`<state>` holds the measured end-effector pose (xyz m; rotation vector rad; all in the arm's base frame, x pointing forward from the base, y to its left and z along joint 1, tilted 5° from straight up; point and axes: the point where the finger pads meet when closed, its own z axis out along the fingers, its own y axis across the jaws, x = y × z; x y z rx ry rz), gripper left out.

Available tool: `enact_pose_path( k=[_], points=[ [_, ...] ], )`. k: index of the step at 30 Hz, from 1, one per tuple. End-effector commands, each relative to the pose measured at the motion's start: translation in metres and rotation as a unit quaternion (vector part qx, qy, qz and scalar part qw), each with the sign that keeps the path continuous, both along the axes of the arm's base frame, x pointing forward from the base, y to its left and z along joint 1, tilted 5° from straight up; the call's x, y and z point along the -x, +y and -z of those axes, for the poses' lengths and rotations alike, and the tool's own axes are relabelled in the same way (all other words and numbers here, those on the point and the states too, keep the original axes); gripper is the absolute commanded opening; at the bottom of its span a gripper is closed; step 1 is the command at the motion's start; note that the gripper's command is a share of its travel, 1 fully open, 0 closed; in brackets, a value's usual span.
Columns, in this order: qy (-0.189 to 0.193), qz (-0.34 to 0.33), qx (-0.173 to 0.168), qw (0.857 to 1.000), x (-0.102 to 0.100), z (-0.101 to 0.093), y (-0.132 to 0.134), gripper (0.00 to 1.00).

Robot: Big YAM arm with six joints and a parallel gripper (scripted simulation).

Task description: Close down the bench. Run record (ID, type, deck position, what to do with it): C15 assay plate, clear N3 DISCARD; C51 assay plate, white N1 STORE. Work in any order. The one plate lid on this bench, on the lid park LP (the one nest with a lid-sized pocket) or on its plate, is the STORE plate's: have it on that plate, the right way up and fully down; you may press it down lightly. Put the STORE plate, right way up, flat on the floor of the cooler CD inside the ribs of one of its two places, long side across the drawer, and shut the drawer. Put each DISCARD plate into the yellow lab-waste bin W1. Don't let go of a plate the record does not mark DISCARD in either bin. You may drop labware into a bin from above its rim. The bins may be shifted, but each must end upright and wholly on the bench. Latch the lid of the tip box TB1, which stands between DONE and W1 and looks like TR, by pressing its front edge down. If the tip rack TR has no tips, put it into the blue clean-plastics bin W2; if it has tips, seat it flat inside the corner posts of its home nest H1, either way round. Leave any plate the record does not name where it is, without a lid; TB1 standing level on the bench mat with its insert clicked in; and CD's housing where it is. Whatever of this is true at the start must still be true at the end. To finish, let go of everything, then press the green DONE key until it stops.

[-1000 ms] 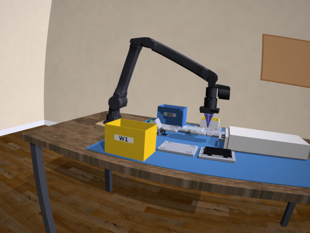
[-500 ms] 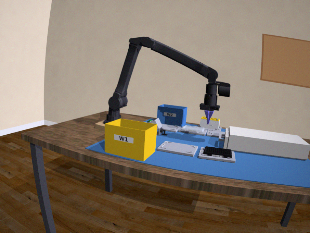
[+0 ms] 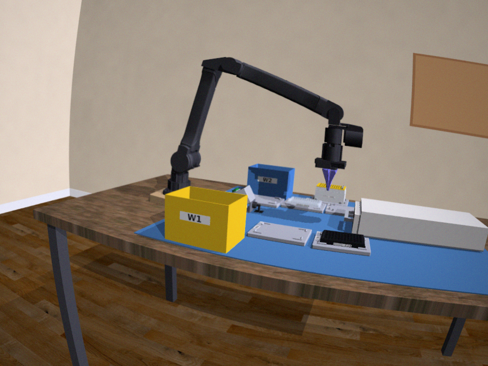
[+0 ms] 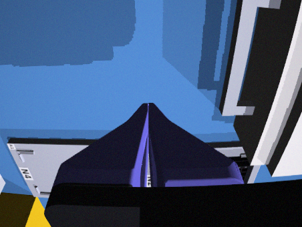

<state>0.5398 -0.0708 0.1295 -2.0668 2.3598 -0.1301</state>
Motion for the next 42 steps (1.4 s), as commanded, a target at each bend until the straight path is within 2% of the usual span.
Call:
enact_pose_path(
  k=[1, 4, 6, 8, 10, 14, 15, 17, 19, 21, 22, 27, 28, 31, 32, 35, 42],
  points=[
    [-0.044, -0.004, 0.003, 0.999, -0.018, -0.048, 0.007, 0.0],
    [-0.033, -0.004, 0.002, 0.999, -0.018, -0.04, 0.007, 0.0],
    [-0.02, -0.003, 0.0, 1.0, -0.008, -0.032, 0.008, 0.0],
    [-0.036, -0.003, 0.002, 0.999, -0.017, -0.049, 0.008, 0.0],
    [-0.044, -0.004, 0.003, 0.999, -0.016, -0.06, 0.008, 0.0],
    [-0.042, -0.004, 0.003, 0.999, -0.016, -0.06, 0.008, 0.0],
    [-0.008, -0.003, -0.001, 1.0, -0.008, -0.029, 0.008, 0.0],
    [-0.013, -0.003, 0.0, 1.0, -0.011, -0.036, 0.008, 0.0],
    [-0.03, -0.004, 0.001, 1.0, -0.017, -0.054, 0.009, 0.0],
    [-0.036, -0.004, 0.002, 0.999, -0.016, -0.062, 0.009, 0.0],
    [-0.025, -0.001, 0.001, 1.0, -0.009, -0.048, 0.003, 0.0],
    [-0.025, -0.001, 0.001, 1.0, -0.009, -0.048, 0.003, 0.0],
    [-0.018, 0.015, -0.001, 1.0, 0.004, -0.047, 0.014, 1.0],
    [-0.023, 0.032, -0.002, 0.999, 0.003, -0.047, 0.018, 1.0],
    [-0.023, 0.048, -0.003, 0.999, 0.001, -0.042, 0.021, 1.0],
    [-0.034, 0.098, -0.008, 0.995, 0.005, -0.046, 0.032, 1.0],
    [-0.038, 0.212, -0.018, 0.976, 0.015, -0.041, 0.059, 1.0]
  ],
)
